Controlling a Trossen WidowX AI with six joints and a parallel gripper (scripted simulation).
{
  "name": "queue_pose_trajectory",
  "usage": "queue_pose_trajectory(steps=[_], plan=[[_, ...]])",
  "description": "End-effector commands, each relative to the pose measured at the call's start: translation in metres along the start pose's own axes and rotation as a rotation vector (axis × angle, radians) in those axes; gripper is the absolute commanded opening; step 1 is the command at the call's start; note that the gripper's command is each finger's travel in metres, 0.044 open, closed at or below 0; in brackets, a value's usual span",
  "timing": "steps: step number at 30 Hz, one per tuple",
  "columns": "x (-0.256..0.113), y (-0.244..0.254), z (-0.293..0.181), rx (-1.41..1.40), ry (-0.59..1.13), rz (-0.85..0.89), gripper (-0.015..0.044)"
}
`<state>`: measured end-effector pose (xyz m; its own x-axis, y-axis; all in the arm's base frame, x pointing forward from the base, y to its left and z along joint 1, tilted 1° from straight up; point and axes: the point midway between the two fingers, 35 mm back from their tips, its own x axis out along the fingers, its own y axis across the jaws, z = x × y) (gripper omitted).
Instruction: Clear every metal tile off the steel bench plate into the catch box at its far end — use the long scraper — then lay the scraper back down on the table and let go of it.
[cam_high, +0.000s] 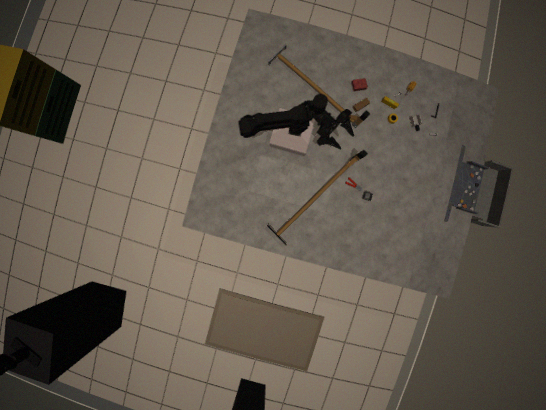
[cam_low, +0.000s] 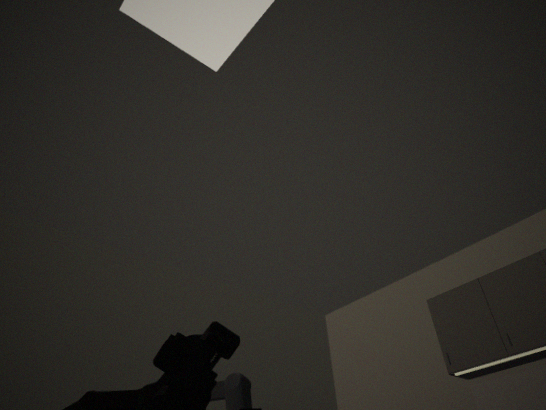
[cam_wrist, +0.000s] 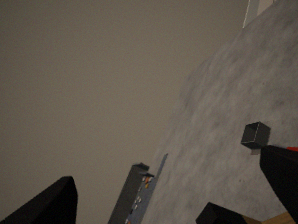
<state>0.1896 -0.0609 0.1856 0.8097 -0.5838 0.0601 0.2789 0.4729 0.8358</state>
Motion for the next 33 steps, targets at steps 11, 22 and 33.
queue_pose_trajectory(steps=[11, 22, 33], plan=[[0.001, 0.024, 0.017, 0.0, 0.0, 0.0, 0.044], [0.003, 0.052, 0.036, 0.0, 0.0, 0.0, 0.044], [0.005, 0.08, 0.055, 0.0, 0.0, 0.0, 0.044]])
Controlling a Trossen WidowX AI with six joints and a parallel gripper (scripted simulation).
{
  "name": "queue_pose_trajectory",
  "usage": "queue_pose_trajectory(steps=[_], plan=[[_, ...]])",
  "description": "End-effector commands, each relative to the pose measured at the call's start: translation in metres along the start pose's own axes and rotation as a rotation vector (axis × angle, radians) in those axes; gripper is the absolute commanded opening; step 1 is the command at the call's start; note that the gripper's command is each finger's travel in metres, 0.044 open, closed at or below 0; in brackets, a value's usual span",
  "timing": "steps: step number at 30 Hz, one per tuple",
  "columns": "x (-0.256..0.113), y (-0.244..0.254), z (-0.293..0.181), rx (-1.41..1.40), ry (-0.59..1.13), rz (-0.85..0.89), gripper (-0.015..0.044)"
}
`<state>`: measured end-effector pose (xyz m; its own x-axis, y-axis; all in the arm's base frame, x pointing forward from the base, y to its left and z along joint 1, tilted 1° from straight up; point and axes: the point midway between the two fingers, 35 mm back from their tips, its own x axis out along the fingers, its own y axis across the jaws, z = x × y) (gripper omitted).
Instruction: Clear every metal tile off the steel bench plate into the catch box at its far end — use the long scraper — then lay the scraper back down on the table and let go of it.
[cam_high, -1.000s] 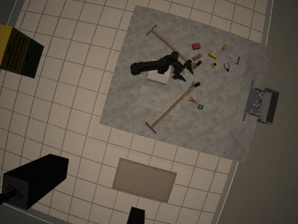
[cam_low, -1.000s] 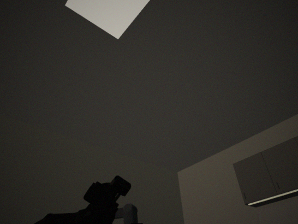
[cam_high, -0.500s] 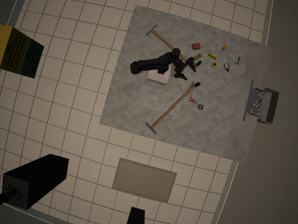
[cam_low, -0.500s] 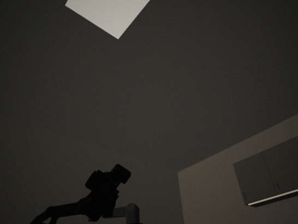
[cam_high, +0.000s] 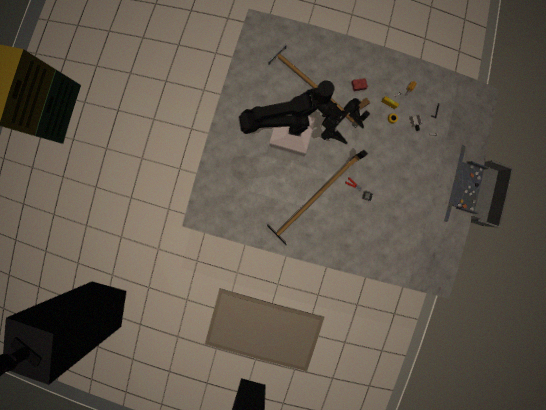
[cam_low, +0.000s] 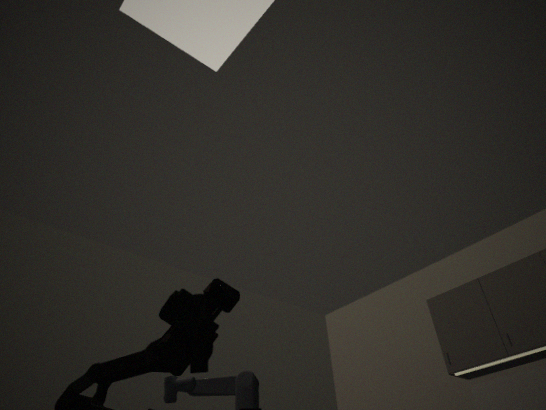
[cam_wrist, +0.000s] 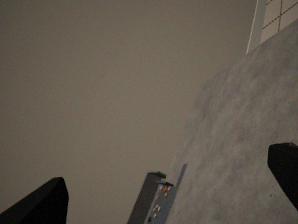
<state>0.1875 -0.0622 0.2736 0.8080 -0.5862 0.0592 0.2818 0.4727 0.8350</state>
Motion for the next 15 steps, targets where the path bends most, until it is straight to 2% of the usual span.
queue_pose_trajectory(steps=[1, 15], plan=[[0.001, 0.01, 0.006, 0.002, 0.002, 0.002, 0.044], [0.005, 0.028, 0.022, -0.018, -0.009, -0.008, 0.044]])
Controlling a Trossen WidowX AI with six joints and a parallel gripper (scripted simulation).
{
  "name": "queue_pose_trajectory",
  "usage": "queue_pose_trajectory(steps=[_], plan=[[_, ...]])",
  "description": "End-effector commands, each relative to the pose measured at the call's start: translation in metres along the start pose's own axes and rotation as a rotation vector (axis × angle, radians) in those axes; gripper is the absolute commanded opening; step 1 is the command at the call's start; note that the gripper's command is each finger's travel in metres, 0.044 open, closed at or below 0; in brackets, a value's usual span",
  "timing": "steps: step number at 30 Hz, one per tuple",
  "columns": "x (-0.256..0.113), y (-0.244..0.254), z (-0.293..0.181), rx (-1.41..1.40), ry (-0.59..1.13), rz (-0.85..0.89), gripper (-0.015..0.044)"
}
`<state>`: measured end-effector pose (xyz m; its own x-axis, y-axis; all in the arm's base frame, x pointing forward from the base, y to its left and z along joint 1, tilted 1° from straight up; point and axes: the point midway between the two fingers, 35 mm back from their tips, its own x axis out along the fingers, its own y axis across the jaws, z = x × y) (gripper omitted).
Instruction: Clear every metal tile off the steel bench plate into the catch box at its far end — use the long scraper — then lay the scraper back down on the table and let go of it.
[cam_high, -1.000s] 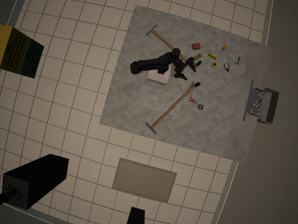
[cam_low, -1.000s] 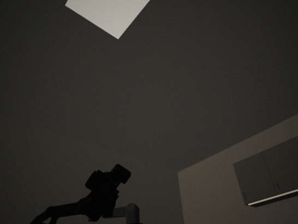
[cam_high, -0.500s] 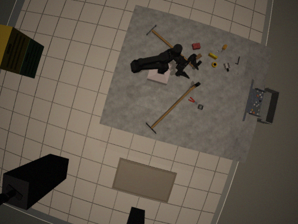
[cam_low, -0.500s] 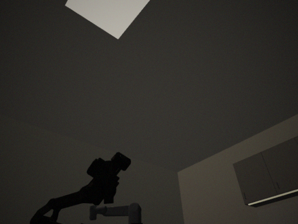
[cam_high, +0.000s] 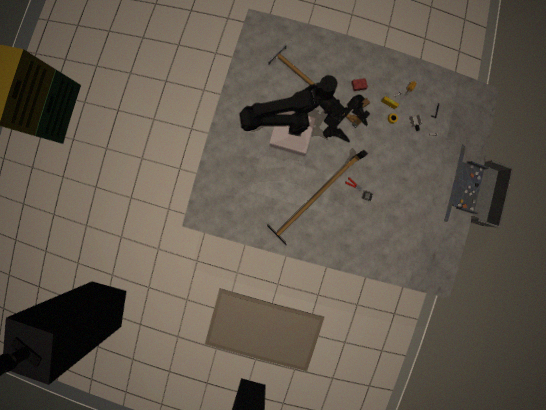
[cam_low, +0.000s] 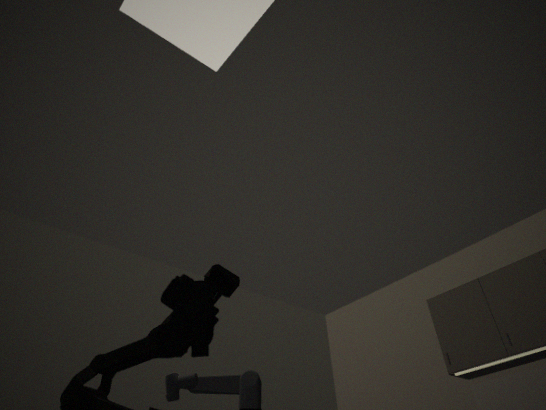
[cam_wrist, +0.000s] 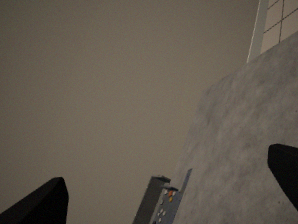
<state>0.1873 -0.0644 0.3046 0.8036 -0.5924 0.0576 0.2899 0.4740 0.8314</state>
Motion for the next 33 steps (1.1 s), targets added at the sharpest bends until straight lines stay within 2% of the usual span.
queue_pose_trajectory(steps=[1, 33], plan=[[0.003, 0.004, 0.005, -0.018, -0.008, -0.007, 0.044], [0.027, 0.007, 0.056, -0.251, -0.091, -0.168, 0.044]])
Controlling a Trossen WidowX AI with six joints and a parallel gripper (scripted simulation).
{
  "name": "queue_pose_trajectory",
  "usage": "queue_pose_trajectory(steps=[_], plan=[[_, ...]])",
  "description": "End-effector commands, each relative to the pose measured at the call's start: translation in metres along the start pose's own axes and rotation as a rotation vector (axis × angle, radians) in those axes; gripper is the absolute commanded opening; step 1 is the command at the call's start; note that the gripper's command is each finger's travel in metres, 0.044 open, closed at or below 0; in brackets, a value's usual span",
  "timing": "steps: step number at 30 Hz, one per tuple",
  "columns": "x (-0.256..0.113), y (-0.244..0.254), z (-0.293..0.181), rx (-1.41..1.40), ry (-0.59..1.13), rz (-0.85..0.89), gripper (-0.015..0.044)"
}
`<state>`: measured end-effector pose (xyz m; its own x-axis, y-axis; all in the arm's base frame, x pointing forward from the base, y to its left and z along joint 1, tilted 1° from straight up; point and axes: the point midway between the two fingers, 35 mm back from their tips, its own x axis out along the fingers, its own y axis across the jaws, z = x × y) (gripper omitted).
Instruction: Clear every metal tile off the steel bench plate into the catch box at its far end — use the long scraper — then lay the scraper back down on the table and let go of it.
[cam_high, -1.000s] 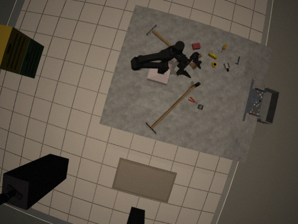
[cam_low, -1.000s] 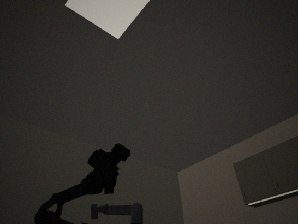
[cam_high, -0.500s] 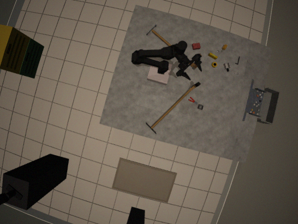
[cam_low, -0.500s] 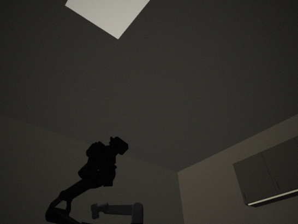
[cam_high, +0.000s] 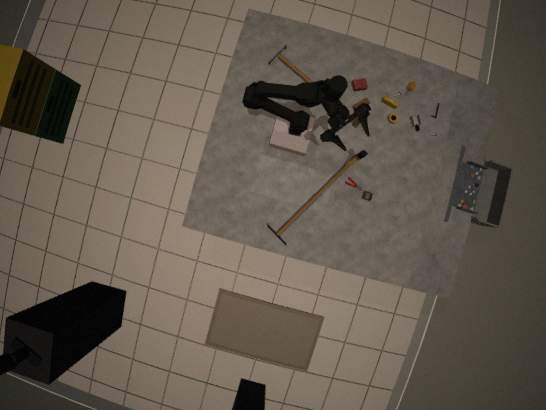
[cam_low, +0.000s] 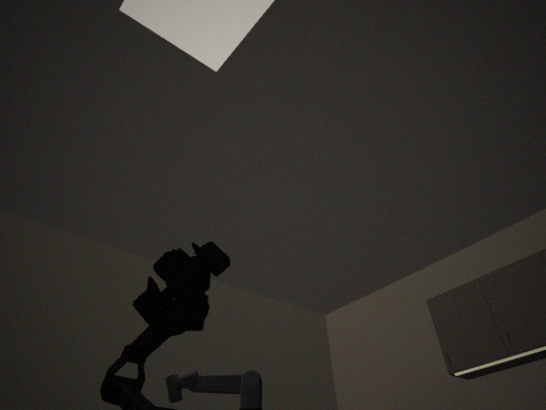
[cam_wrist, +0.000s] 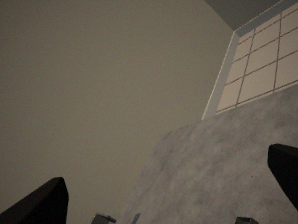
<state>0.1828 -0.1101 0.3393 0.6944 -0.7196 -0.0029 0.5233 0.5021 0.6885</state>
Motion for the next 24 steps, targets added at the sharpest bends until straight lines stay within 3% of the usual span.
queue_pose_trajectory(steps=[1, 24], plan=[[0.003, 0.0, 0.006, -0.032, -0.003, -0.019, 0.044], [0.017, -0.017, 0.04, -0.215, -0.011, -0.184, 0.044]])
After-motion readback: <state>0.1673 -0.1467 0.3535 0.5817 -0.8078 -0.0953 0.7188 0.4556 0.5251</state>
